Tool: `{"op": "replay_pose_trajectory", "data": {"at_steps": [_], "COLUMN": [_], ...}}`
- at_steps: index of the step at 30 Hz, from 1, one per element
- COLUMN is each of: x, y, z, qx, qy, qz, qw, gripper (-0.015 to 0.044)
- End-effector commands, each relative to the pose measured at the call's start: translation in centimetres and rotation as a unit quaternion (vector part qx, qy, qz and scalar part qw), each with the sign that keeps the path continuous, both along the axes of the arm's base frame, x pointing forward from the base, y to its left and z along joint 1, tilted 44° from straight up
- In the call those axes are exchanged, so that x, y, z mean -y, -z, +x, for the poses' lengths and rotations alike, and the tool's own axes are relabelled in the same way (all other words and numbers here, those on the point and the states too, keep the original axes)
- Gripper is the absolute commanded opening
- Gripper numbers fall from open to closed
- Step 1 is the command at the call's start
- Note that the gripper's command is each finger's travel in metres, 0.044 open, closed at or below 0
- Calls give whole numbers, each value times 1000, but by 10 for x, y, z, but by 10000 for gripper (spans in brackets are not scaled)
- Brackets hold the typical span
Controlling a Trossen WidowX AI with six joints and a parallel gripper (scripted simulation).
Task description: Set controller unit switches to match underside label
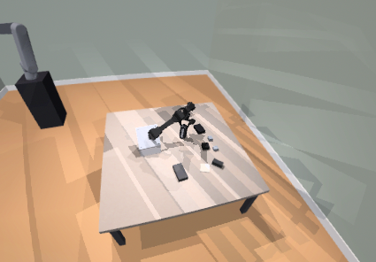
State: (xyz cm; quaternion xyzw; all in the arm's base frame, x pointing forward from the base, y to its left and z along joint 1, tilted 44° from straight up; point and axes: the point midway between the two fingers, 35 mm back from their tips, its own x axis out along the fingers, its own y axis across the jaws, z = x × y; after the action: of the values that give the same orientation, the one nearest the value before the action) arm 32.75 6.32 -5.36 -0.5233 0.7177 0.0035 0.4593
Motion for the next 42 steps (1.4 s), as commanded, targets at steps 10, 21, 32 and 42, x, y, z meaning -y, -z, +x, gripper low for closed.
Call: {"op": "replay_pose_trajectory", "data": {"at_steps": [10, 21, 32, 42], "x": [-2, -5, -8, -11], "y": [11, 16, 22, 27], "z": [6, 11, 17, 22], "qx": [3, 9, 15, 21], "qy": [-5, -11, -17, -23], "qz": [11, 21, 30, 40], "qw": [1000, 1000, 999, 999], "gripper": [338, 338, 338, 338]}}
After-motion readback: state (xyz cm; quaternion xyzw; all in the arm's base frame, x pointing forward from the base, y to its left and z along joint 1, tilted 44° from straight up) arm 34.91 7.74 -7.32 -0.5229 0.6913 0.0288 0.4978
